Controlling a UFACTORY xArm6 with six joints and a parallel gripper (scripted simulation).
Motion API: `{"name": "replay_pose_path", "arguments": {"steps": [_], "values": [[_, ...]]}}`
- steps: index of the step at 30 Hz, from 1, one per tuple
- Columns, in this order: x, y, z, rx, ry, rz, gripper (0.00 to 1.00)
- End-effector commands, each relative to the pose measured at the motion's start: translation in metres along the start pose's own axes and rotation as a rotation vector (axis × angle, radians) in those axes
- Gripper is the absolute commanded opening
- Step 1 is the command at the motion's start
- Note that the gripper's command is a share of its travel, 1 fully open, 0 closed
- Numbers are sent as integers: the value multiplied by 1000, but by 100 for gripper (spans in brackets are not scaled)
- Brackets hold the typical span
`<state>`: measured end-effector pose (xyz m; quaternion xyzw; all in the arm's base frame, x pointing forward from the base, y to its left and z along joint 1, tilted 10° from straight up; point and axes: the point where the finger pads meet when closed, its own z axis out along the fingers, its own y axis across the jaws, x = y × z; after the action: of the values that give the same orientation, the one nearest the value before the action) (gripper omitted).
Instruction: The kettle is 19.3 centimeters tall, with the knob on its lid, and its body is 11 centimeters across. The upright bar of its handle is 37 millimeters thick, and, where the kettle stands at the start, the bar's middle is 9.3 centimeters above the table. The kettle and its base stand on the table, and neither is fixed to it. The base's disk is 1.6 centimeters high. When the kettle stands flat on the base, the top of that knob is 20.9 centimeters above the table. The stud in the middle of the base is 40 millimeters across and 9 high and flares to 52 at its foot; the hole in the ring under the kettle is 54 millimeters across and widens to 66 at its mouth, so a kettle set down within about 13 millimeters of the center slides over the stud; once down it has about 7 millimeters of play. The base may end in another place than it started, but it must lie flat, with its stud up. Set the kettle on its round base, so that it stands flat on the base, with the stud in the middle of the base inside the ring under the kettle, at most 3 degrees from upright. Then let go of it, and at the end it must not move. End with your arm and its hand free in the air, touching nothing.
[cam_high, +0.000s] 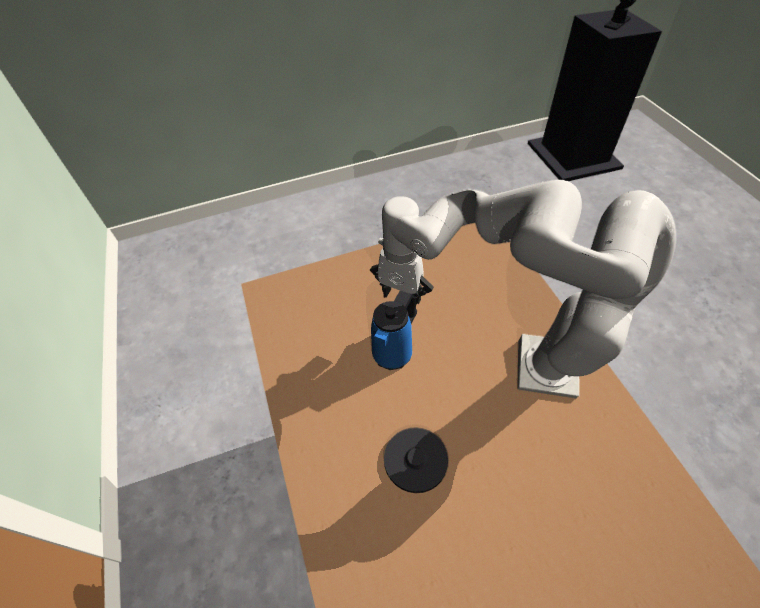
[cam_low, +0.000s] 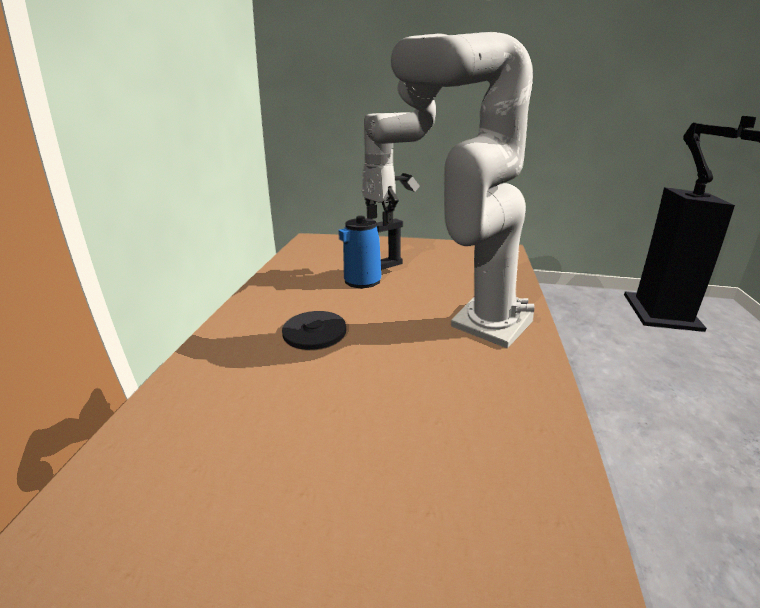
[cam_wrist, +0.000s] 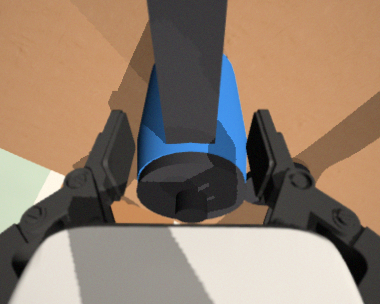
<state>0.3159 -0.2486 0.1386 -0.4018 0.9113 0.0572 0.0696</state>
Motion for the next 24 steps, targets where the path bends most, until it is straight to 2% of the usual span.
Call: {"name": "replay_pose_path", "arguments": {"steps": [1, 24], "values": [[0, -1, -2, 4, 0, 0, 81], [0, -1, 2, 4, 0, 0, 81]]}}
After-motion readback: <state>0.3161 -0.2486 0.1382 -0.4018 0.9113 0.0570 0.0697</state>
